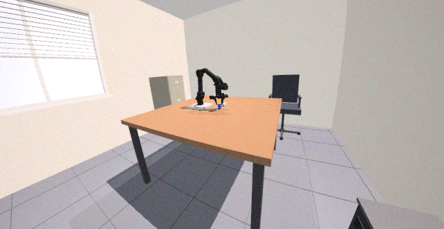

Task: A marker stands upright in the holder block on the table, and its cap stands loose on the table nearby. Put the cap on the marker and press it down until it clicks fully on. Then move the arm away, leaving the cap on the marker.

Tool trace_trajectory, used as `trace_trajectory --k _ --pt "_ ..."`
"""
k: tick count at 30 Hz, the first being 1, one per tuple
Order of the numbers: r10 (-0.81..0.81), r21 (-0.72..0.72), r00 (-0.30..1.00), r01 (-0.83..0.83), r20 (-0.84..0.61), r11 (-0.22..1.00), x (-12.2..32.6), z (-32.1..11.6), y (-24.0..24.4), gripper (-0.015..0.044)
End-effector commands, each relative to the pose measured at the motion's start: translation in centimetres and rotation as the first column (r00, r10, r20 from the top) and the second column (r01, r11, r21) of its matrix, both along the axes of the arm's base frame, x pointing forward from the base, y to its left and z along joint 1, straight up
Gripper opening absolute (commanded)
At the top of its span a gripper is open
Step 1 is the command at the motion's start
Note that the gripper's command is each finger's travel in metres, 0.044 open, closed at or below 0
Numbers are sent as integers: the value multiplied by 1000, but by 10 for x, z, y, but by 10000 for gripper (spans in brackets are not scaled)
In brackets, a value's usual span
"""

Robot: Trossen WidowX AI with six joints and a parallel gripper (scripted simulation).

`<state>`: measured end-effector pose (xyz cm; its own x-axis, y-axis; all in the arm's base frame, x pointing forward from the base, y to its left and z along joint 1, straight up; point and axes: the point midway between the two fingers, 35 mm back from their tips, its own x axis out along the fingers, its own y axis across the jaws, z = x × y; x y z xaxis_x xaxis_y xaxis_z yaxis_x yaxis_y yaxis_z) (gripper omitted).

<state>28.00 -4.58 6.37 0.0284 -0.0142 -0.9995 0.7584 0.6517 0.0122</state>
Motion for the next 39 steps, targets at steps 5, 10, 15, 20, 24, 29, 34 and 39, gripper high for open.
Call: trace_trajectory --k 5,10,15,20,24,29,34,39 --pt "3 4 1000 -3 -8 1000 0 -15 0 235" --pt "3 4 1000 -3 -8 1000 0 -23 0 235" --pt "3 4 1000 -3 -8 1000 -1 -29 0 235" --pt "3 4 1000 -3 -8 1000 -1 -29 0 130" --pt "3 4 1000 -3 -8 1000 -1 -29 0 104" --pt "3 4 1000 -3 -8 1000 -1 -29 0 70" --pt "4 4 1000 -4 -6 1000 0 -24 0 0" --pt "4 4 1000 -4 -6 1000 1 -12 0 0"
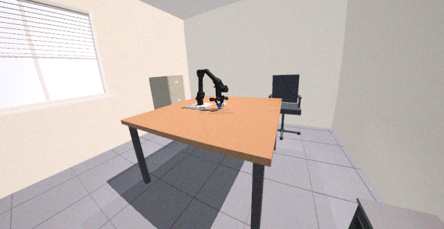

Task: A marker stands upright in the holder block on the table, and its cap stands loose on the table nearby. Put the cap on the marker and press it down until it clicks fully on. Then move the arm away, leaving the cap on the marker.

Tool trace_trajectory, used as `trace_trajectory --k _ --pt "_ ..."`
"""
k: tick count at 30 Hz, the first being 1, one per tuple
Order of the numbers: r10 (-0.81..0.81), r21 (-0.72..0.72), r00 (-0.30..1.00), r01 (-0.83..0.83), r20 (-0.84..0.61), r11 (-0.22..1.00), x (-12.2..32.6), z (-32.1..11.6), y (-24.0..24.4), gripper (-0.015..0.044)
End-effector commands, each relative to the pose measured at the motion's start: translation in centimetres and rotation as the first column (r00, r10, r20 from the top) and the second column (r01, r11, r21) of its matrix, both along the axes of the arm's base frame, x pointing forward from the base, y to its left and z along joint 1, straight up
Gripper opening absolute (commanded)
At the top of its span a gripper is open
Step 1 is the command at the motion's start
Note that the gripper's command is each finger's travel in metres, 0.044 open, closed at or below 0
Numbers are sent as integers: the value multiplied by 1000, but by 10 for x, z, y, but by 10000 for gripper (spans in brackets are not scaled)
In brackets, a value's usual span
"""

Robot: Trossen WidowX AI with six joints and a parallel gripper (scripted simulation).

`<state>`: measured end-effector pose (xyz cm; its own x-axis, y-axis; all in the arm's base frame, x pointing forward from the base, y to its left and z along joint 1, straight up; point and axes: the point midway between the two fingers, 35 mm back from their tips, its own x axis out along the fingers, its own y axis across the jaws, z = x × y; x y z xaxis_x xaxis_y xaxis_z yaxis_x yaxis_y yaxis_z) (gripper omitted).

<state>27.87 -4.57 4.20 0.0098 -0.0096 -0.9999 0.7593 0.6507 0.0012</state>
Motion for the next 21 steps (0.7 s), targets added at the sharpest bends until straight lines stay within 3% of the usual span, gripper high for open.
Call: trace_trajectory --k 1,21 --pt "5 -1 1000 -5 12 1000 2 12 0 0" --pt "4 0 1000 -4 11 1000 0 55 2 0"
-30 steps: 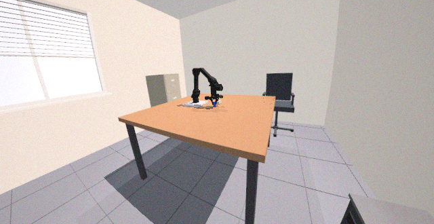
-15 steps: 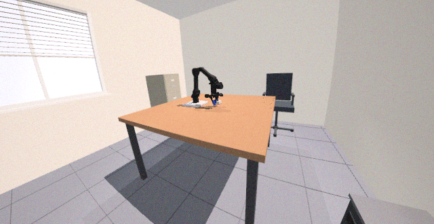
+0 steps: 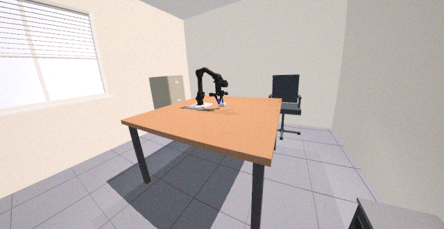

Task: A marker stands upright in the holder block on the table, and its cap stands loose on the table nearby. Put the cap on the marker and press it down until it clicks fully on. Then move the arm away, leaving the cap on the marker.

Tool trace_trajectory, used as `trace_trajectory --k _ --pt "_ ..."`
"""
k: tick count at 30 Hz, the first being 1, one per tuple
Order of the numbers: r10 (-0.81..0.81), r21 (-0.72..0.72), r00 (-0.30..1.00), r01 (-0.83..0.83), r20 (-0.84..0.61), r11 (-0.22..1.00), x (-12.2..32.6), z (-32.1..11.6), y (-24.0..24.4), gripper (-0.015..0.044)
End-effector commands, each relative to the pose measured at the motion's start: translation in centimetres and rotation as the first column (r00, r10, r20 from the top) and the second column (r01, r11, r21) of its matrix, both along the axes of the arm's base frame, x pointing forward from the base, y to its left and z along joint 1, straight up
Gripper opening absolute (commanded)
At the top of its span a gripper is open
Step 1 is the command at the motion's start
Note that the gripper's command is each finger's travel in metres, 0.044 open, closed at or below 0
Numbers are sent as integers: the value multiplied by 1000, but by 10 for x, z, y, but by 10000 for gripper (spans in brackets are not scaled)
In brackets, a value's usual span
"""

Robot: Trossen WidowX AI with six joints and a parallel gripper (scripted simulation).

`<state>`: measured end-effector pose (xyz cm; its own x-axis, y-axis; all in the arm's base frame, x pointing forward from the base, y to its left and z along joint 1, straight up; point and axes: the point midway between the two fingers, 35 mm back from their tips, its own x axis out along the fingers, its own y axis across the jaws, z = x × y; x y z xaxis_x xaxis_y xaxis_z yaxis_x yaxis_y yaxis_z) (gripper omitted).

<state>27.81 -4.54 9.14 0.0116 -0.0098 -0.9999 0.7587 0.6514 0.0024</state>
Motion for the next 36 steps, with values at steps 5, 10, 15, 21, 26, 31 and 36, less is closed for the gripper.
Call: trace_trajectory --k 5,10,15,21,26,31,36 --pt "4 1 1000 -4 9 1000 1 12 17 0" --pt "4 3 1000 -4 10 1000 1 18 32 0" --pt "4 4 1000 -4 9 1000 0 24 47 0" --pt "4 6 1000 -4 9 1000 -2 32 66 0" --pt "4 7 1000 -4 9 1000 -5 38 80 0" --pt "4 8 1000 -4 9 1000 -9 44 95 0" --pt "4 10 1000 -4 8 1000 -14 50 109 0"
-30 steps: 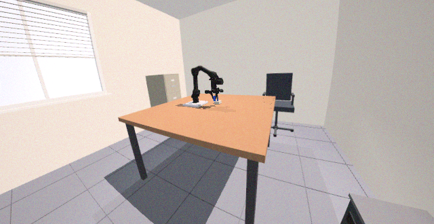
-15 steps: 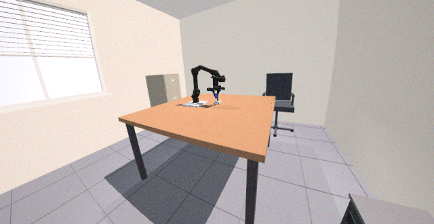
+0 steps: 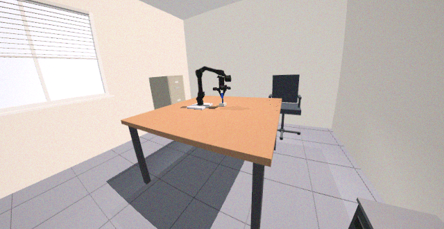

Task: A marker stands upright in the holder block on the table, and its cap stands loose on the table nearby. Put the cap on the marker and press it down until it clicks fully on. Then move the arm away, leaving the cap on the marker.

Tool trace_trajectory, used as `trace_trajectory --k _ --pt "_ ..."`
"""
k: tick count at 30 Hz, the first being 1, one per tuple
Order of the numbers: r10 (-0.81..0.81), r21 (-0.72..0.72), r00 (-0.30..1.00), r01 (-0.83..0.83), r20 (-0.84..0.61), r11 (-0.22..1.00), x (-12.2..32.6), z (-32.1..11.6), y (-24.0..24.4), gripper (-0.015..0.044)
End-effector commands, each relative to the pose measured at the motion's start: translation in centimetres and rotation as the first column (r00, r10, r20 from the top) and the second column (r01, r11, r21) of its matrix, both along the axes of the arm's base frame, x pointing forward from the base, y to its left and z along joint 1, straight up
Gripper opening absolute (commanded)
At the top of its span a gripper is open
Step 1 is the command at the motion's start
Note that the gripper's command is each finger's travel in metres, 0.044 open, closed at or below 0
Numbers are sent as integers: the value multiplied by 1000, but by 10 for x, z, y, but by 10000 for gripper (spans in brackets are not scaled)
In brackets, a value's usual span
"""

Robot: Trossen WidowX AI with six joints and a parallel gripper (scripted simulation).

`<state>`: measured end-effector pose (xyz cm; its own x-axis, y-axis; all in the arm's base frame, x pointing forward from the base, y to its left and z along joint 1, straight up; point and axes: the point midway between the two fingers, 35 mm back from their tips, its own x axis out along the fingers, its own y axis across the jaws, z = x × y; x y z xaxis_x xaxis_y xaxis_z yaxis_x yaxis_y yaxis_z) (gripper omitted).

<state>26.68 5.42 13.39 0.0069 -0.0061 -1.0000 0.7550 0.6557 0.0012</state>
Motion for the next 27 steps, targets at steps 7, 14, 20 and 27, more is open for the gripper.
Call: trace_trajectory --k 7,14,20,27 --pt "-2 8 1000 2 12 1000 -12 16 28 0" --pt "-2 8 1000 2 12 1000 -15 18 35 0" --pt "-2 8 1000 2 12 1000 -15 13 35 0" --pt "-2 8 1000 2 12 1000 -14 5 35 0"
